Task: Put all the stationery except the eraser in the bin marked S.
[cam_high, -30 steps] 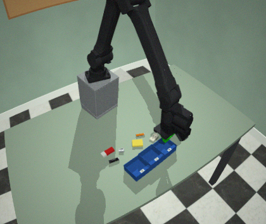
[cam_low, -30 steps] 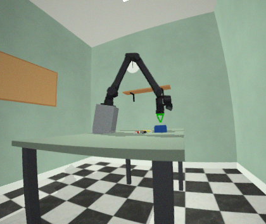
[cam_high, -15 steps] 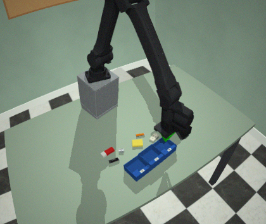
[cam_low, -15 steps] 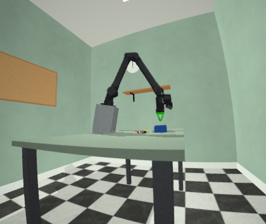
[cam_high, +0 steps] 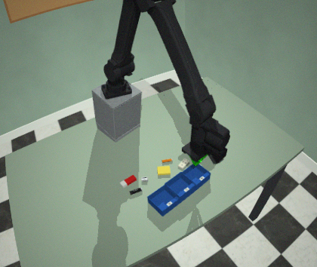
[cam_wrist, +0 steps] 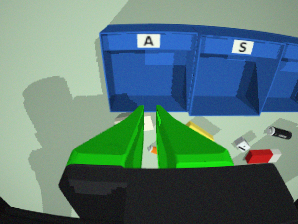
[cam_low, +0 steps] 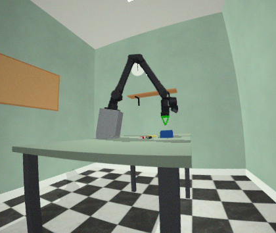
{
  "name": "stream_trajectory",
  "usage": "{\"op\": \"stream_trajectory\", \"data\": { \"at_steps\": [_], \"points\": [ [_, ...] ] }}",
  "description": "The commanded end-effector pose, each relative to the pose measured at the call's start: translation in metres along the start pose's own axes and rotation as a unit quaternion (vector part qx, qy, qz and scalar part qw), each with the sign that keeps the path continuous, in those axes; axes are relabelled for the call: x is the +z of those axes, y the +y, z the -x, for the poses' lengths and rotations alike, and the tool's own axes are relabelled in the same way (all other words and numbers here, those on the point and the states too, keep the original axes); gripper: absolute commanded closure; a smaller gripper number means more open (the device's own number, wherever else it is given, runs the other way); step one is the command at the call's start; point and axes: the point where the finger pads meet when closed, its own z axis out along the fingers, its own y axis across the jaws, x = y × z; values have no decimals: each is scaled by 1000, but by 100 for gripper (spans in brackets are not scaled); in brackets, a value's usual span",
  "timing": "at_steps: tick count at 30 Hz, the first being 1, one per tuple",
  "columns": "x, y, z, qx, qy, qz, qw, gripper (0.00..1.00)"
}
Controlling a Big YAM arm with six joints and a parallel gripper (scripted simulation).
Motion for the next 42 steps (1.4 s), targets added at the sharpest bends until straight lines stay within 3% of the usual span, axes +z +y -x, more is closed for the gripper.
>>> {"op": "stream_trajectory", "data": {
  "at_steps": [1, 13, 17, 18, 19, 20, 23, 24, 25, 26, 28, 29, 32, 37, 42],
  "points": [
    [-45, 4, 34, 3, -41, 3, 999, 91],
    [-152, 4, 31, 3, -47, 4, 999, 91],
    [-155, 4, 31, 3, -47, 4, 999, 91],
    [-138, 3, 26, 3, -27, 2, 1000, 91],
    [-125, 1, 6, 3, -7, -1, 1000, 91],
    [-123, 1, 2, 3, -3, -1, 1000, 91],
    [-127, 1, 11, 3, -13, 0, 1000, 91],
    [-137, 2, 20, 1, -31, 2, 1000, 91],
    [-144, 2, 18, 3, -34, 2, 999, 91],
    [-131, -7, 9, -24, -34, 0, 999, 46],
    [-115, -12, -2, -74, -30, 0, 997, 46],
    [-98, -15, -12, -99, -15, 0, 995, 46],
    [-79, -23, -27, -141, -15, -1, 990, 46],
    [-65, -31, -40, -194, -8, -3, 981, 46],
    [-30, -46, -68, -259, -2, -4, 966, 46]
  ]
}}
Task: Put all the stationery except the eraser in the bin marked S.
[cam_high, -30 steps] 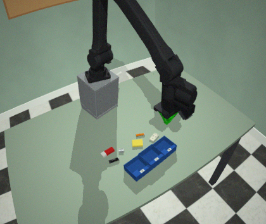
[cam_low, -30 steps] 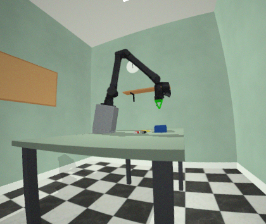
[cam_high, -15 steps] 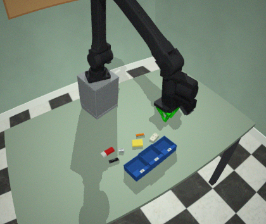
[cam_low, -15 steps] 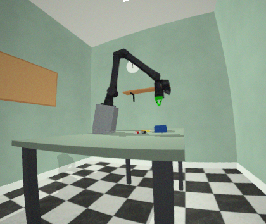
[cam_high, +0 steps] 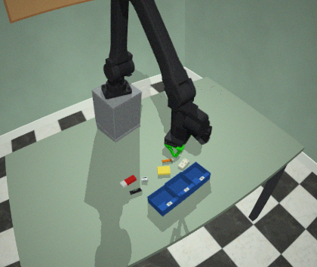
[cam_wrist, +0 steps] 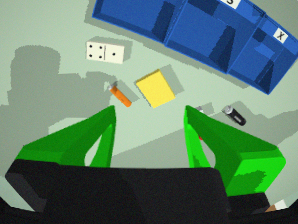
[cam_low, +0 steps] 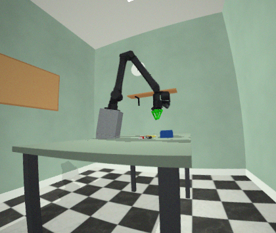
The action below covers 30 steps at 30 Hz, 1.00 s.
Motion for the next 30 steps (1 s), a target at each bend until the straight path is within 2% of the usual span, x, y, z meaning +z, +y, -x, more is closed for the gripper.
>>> {"op": "stream_trajectory", "data": {
  "at_steps": [1, 7, 9, 11, 12, 15, 17, 18, 21, 23, 30],
  "points": [
    [20, -8, -14, -78, -11, -3, 997, 46],
    [58, -11, -49, -150, -3, -2, 989, 46],
    [58, -11, -49, -150, -3, -2, 989, 46],
    [66, -13, -56, -189, 0, 0, 982, 46],
    [56, -18, -46, -198, -8, -6, 980, 46],
    [55, -20, -41, -230, -16, -10, 973, 46],
    [51, -28, -23, -246, -30, -19, 969, 46],
    [50, -28, -22, -253, -35, -22, 966, 46],
    [52, -27, -24, -263, -41, -24, 964, 46],
    [55, -21, -37, -263, -33, -17, 964, 46],
    [55, -16, -41, -266, -33, -17, 963, 46]
  ]
}}
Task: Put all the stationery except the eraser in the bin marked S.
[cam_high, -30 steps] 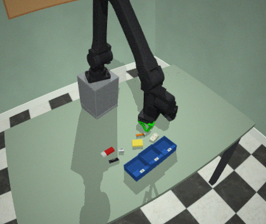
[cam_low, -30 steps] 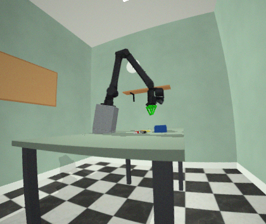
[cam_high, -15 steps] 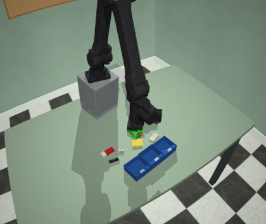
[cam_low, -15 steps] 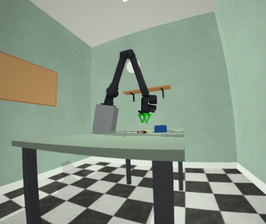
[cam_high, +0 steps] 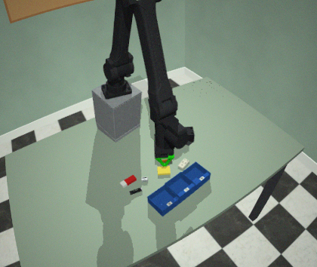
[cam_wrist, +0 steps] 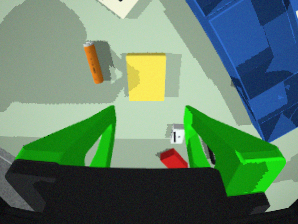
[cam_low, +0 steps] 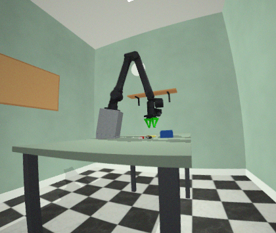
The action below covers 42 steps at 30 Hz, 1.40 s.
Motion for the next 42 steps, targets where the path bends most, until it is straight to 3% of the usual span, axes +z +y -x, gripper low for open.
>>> {"op": "stream_trajectory", "data": {
  "at_steps": [1, 35, 36, 42],
  "points": [
    [-9, -8, 5, -8, -15, -18, 1000, 46],
    [-6, -4, 3, -4, -10, -12, 1000, 46],
    [4, 3, -5, -5, -6, -4, 1000, 46],
    [26, -5, 5, -5, -12, -12, 1000, 46]
  ]
}}
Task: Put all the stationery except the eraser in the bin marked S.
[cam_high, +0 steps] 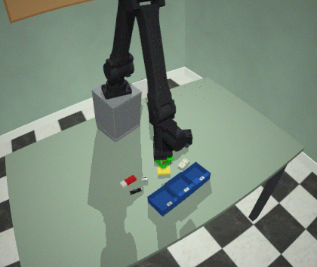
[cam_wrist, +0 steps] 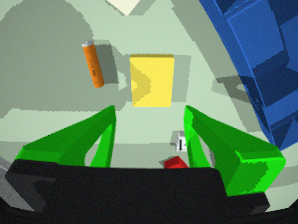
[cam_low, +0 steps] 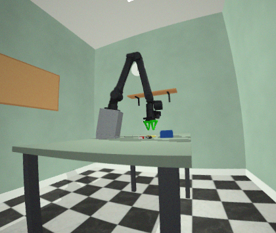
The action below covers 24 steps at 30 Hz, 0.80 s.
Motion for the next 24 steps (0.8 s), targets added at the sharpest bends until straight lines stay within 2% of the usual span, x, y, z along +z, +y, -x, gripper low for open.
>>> {"op": "stream_trajectory", "data": {
  "at_steps": [1, 10, 14, 16, 22, 24],
  "points": [
    [13, -10, 10, -2, -11, -10, 1000, 46],
    [40, -12, 14, 0, -10, -9, 1000, 46],
    [41, -15, 15, 0, -11, -11, 1000, 46],
    [46, -7, 10, 0, -7, -4, 1000, 46],
    [51, -4, 9, -1, -6, -3, 1000, 46],
    [42, -15, 15, 0, -16, -18, 1000, 46]
  ]
}}
